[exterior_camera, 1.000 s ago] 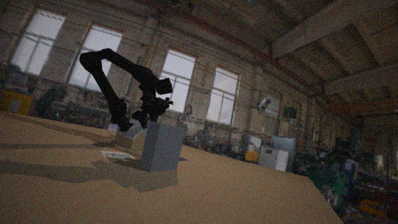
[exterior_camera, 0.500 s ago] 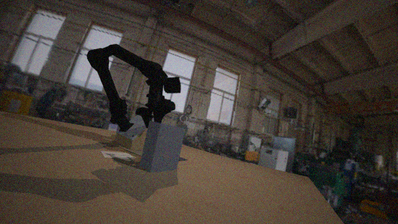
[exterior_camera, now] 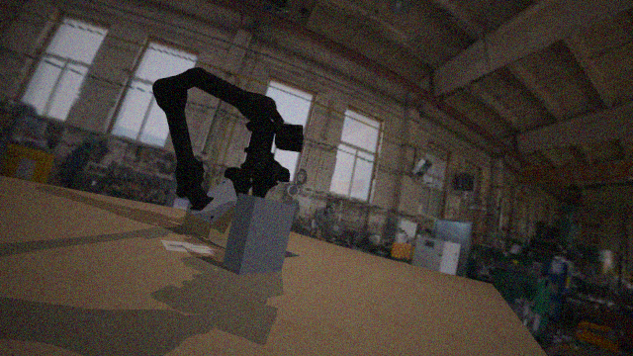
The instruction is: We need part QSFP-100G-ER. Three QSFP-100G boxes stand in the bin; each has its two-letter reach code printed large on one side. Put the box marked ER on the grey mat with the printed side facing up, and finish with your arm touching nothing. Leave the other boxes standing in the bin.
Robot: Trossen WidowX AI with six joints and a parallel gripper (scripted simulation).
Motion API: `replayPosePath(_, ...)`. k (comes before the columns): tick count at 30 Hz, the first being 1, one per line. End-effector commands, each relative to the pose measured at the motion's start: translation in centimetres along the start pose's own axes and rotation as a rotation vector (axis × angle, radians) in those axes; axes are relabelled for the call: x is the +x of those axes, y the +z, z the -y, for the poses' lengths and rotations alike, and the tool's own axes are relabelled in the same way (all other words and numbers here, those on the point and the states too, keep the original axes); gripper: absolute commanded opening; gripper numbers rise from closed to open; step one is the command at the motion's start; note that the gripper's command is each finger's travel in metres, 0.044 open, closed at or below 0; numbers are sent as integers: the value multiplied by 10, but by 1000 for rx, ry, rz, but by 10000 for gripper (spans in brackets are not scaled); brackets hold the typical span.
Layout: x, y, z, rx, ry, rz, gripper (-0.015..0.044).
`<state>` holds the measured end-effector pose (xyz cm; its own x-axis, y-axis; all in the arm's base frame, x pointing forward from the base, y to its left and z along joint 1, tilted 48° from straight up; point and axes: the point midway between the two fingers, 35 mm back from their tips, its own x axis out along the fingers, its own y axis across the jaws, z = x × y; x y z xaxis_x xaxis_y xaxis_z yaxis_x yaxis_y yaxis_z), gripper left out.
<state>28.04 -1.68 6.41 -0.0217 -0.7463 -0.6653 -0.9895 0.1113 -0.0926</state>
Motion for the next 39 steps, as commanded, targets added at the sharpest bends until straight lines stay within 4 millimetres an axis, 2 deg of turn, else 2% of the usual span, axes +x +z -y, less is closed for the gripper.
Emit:
replayPosePath(1, 1, 0, 4, 5, 33, 3, 241)
replayPosePath(9, 0, 0, 1, 1, 7, 0, 440)
replayPosePath(12, -1, 0, 1, 1, 7, 0, 440)
replayPosePath(16, -28, 0, 4, 1, 10, 2, 440)
replayPosePath(21, -30, 0, 4, 1, 10, 2, 440)
replayPosePath(29, -26, 0, 4, -2, 3, 1, 241)
replayPosePath(39, -26, 0, 4, -2, 3, 1, 241)
